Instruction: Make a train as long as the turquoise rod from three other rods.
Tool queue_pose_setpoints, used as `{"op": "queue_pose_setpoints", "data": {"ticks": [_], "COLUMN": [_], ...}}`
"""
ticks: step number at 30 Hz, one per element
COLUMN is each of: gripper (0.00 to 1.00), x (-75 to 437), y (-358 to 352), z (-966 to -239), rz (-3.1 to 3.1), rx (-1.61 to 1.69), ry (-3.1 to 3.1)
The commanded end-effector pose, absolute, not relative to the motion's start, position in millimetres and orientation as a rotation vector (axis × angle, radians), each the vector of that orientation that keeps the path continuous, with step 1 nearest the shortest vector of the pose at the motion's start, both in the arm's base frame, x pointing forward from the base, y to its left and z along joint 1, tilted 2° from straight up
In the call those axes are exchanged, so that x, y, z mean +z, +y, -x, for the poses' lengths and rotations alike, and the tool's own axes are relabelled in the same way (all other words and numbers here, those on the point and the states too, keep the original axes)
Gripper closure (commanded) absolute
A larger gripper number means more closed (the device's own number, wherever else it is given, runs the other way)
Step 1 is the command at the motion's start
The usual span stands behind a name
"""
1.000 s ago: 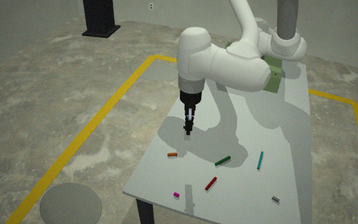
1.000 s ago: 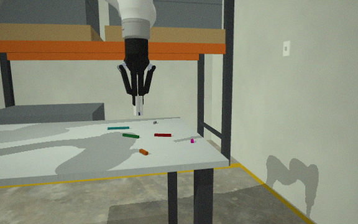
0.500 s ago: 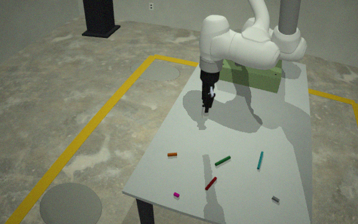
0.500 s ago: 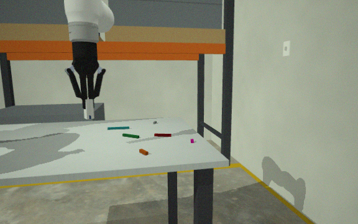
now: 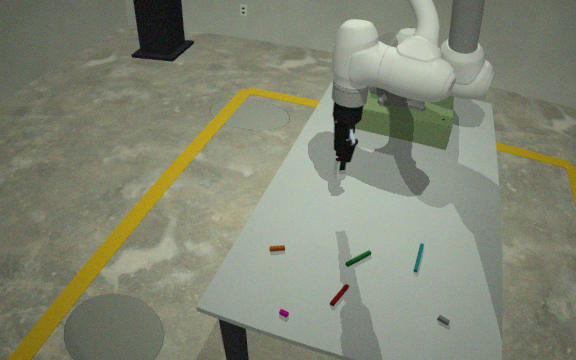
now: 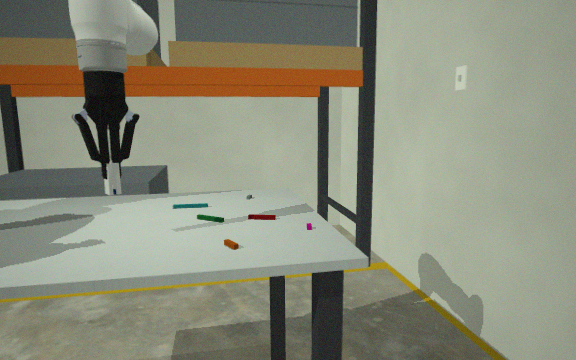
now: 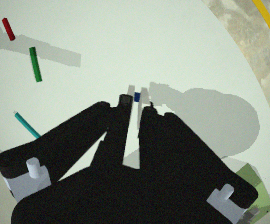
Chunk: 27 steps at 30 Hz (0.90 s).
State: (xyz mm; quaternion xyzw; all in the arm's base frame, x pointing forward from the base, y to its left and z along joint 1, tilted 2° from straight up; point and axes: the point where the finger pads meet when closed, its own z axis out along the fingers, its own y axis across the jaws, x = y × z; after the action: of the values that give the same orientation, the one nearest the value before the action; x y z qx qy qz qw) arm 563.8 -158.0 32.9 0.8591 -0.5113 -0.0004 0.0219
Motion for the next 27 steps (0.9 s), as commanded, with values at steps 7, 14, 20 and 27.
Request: {"op": "queue_pose_setpoints", "data": {"ticks": [7,14,20,27], "gripper": [0.88,0.88,0.88,0.88], "x": [31,17,-4,-34], "y": [-158,-159,-159,-161], "z": [-564,-563,-563,-562], "rz": [-2.662,-2.662,-2.662,-2.662], "rx": [-0.001,-0.001,-0.001,-0.001], "ry": [-1.584,-1.584,-1.584,-1.584]}}
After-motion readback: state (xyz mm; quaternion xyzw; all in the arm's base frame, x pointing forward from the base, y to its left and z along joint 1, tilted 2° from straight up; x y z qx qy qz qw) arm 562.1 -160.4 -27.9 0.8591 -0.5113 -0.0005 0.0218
